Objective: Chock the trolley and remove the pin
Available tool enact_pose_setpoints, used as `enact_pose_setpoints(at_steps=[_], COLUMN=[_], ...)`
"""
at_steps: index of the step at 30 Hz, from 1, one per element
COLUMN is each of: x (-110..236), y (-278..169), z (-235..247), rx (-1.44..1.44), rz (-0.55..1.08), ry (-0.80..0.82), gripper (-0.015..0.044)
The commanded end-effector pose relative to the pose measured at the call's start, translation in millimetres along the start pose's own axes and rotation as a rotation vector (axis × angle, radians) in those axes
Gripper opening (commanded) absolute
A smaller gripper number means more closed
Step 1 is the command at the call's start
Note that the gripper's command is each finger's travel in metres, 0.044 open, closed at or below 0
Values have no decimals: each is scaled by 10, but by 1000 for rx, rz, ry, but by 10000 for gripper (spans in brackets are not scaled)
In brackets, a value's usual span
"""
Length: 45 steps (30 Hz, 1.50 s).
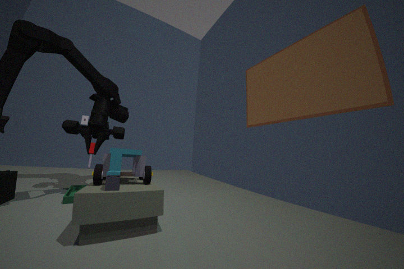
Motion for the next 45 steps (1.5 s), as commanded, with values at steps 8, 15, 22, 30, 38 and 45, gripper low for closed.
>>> enact_pose_setpoints(at_steps=[8,15,22,30,38,45], x=[5,1,-5,-12,-25,-34], y=[-50,-101,-152,-196,-248,-293], z=[19,37,56,54,23,-3], rx=[293,508,723,920,1161,1370], rz=[-55,-86,-111,-134,-170,-200], ry=[-24,-54,-92,-117,-136,-165], gripper=[0,0,0,0,0,0])
Point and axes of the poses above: the point midway between the two fingers, 35 mm back from their tips, its own x axis back along the fingers, its own z axis across the jaws, y = z × x, the point moved 10 cm from there along x, back along the fingers, and after that the axes turned 6 degrees about -x, right-handed, at the moved point
